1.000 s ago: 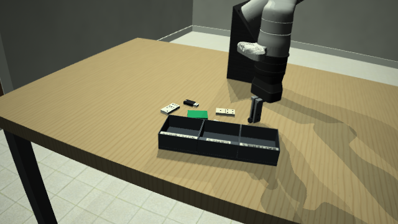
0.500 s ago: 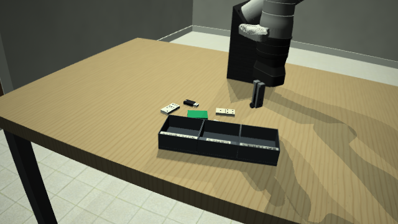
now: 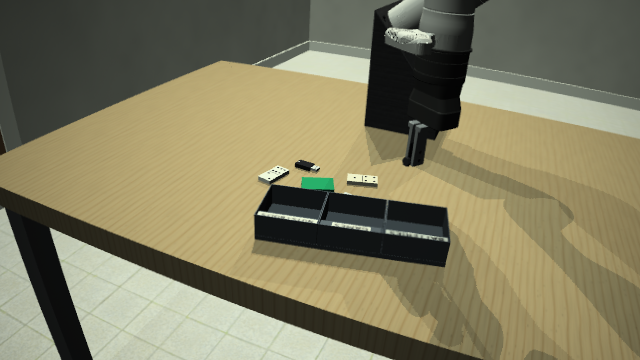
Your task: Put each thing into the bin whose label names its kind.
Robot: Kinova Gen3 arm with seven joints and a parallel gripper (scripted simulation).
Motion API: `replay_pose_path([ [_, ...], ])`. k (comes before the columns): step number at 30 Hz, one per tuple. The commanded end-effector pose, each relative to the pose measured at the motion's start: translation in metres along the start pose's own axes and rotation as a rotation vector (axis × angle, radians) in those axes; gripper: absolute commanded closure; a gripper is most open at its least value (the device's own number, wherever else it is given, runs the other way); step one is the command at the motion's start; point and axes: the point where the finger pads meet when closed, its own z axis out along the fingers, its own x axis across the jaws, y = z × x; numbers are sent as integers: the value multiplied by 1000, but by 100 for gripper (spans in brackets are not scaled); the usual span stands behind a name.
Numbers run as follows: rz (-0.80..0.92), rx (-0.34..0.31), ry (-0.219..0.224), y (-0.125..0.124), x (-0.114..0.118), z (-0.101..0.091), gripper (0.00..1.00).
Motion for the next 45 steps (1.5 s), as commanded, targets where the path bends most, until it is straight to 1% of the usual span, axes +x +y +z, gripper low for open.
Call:
replay_pose_path([
  [1,0,1,-1,0,0,-1,100],
  [5,0,2,-1,0,0,-3,100],
  [12,0,2,-1,-42,4,-3,100],
  [14,0,2,-1,-42,4,-3,100],
  [26,0,2,-1,-114,11,-3,100],
  [27,0,2,-1,-117,11,-3,100],
  [29,100,2,-1,-129,12,-3,100],
  [31,100,2,-1,-129,12,-3,100],
  [36,350,2,-1,-158,15,-3,100],
  [42,543,9,-10,-194,18,-3,100],
  [45,638,9,-11,-198,20,-3,100],
])
